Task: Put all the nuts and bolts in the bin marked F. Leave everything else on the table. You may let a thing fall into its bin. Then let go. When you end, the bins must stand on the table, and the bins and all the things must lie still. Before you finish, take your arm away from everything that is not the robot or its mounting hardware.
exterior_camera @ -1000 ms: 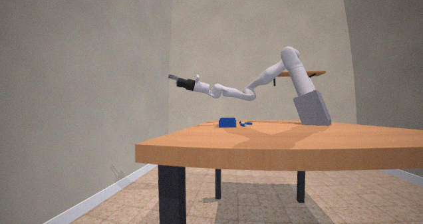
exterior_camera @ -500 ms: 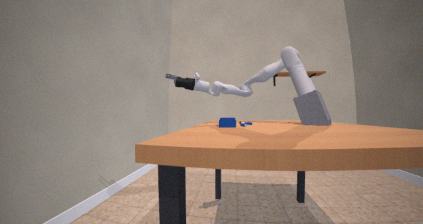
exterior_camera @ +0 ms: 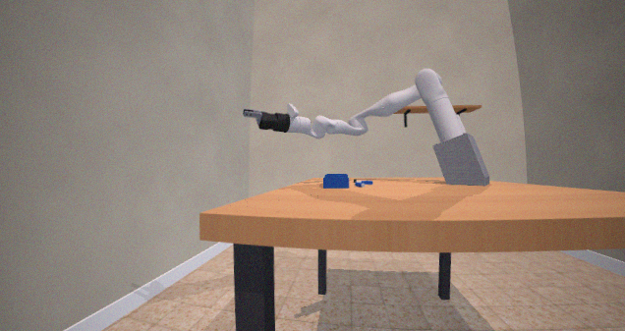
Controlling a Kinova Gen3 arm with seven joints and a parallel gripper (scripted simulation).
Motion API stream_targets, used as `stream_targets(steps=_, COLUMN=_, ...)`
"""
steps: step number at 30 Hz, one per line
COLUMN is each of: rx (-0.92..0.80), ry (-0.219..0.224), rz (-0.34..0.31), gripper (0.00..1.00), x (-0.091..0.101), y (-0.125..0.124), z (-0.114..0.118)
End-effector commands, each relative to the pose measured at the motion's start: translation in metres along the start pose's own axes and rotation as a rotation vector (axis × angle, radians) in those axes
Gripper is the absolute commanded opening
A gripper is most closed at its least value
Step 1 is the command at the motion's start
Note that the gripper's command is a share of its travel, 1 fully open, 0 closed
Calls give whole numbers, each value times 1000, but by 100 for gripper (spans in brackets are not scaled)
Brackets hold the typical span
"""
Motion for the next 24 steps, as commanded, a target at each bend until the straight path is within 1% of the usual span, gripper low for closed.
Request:
stream_targets(steps=1, rx=15, ry=-5, rz=16, gripper=31, x=-6, y=-16, z=0)
stream_targets(steps=4, rx=94, ry=-129, rz=45, gripper=31, x=-9, y=-27, z=-15)
stream_targets(steps=6, rx=94, ry=-129, rz=45, gripper=31, x=-9, y=-27, z=-15)
stream_targets(steps=7, rx=120, ry=-171, rz=55, gripper=31, x=-10, y=-30, z=-21)
stream_targets(steps=12, rx=122, ry=-173, rz=55, gripper=31, x=-13, y=-50, z=-56)
stream_targets(steps=15, rx=122, ry=-173, rz=55, gripper=31, x=-13, y=-50, z=-56)
stream_targets(steps=19, rx=234, ry=-332, rz=92, gripper=31, x=-12, y=-64, z=-79)
stream_targets(steps=21, rx=234, ry=-332, rz=93, gripper=31, x=-10, y=-70, z=-94)
stream_targets(steps=23, rx=234, ry=-332, rz=93, gripper=31, x=-10, y=-70, z=-94)
stream_targets(steps=24, rx=234, ry=-332, rz=93, gripper=31, x=-10, y=-74, z=-101)
Point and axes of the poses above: the point where the finger pads meet when closed, its own x axis back along the fingers, its own z axis across the jaws, y = z × x, the point moved 5 cm from there along x, back along the fingers, and after that the axes turned 6 degrees about x, right-handed, at the moved point
